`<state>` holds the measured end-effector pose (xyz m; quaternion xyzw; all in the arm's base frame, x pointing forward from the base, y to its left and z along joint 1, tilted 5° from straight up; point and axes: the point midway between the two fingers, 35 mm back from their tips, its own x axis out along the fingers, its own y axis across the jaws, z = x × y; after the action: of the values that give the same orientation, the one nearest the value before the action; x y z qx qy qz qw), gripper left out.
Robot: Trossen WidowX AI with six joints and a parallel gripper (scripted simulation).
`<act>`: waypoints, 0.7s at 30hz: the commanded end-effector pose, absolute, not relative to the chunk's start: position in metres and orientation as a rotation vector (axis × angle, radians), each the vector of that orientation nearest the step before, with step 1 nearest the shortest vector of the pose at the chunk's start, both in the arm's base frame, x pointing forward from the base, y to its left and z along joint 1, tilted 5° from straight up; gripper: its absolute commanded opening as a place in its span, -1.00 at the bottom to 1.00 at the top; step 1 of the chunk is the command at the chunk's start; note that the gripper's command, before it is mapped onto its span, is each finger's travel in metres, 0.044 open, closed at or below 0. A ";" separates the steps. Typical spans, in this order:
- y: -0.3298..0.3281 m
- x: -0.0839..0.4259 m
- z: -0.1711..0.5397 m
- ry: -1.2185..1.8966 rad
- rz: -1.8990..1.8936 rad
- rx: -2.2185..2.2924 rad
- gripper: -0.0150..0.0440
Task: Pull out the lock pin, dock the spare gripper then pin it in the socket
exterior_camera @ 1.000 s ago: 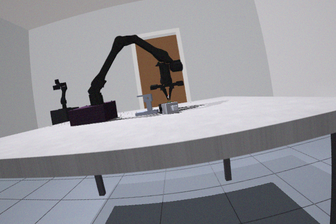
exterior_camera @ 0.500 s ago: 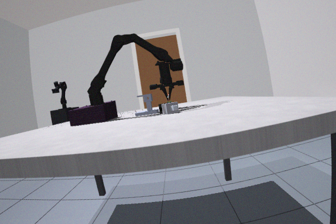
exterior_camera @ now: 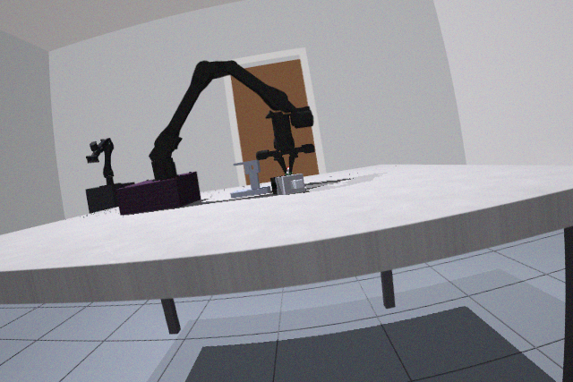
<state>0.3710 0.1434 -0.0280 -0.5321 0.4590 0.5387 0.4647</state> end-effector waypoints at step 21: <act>0.142 0.370 -0.041 1.126 1.326 -1.310 -0.49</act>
<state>0.3710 0.1427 -0.0358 -0.5327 0.4578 0.5378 0.4664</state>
